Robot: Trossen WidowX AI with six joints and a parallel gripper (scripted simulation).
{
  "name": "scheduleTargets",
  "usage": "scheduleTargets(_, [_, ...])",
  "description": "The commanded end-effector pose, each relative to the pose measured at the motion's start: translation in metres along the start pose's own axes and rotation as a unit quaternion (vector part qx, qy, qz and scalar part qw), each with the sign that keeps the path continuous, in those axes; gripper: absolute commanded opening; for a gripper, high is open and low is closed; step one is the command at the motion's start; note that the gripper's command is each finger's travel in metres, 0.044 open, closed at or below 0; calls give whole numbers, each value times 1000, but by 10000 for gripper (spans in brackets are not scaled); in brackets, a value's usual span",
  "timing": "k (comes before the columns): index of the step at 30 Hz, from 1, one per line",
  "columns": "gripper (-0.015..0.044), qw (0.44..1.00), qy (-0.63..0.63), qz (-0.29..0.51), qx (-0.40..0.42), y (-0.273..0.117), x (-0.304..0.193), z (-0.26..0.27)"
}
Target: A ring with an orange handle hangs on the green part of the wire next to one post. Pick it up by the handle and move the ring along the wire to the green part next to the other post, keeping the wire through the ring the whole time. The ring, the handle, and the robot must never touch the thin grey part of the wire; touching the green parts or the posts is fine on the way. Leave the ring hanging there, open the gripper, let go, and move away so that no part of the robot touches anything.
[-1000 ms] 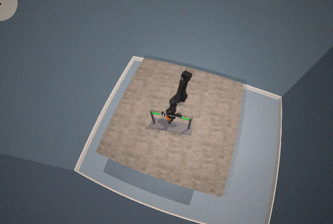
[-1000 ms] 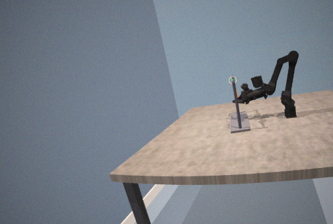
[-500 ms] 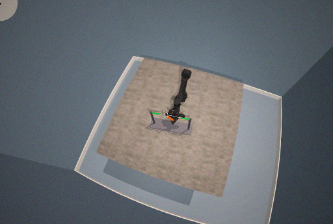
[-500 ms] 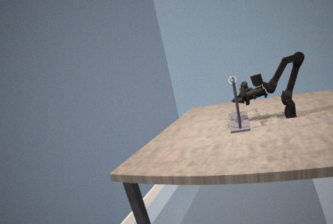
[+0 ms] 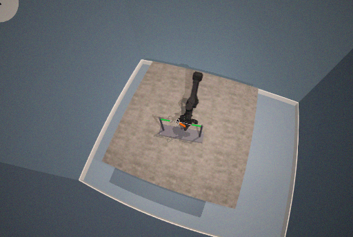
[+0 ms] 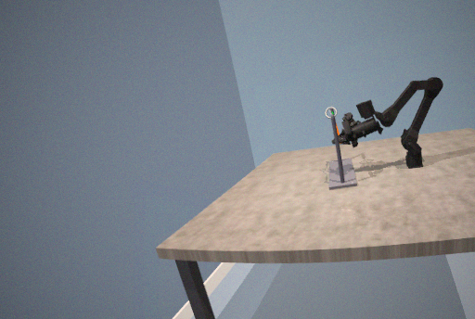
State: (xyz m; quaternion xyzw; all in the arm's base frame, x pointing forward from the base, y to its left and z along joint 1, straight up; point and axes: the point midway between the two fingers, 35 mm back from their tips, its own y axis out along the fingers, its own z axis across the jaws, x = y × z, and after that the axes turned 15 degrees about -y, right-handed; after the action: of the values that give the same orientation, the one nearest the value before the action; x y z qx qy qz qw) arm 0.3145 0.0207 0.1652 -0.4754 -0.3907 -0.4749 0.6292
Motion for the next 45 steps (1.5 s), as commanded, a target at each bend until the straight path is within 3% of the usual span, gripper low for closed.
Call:
scheduleTargets(1, [-150, 1000, -3, 3, 2, -1, 2, 3])
scheduleTargets(26, [-150, 986, -168, -3, 4, 0, 3, -15])
scheduleTargets(45, [-150, 906, -422, -14, 12, 2, 19, -60])
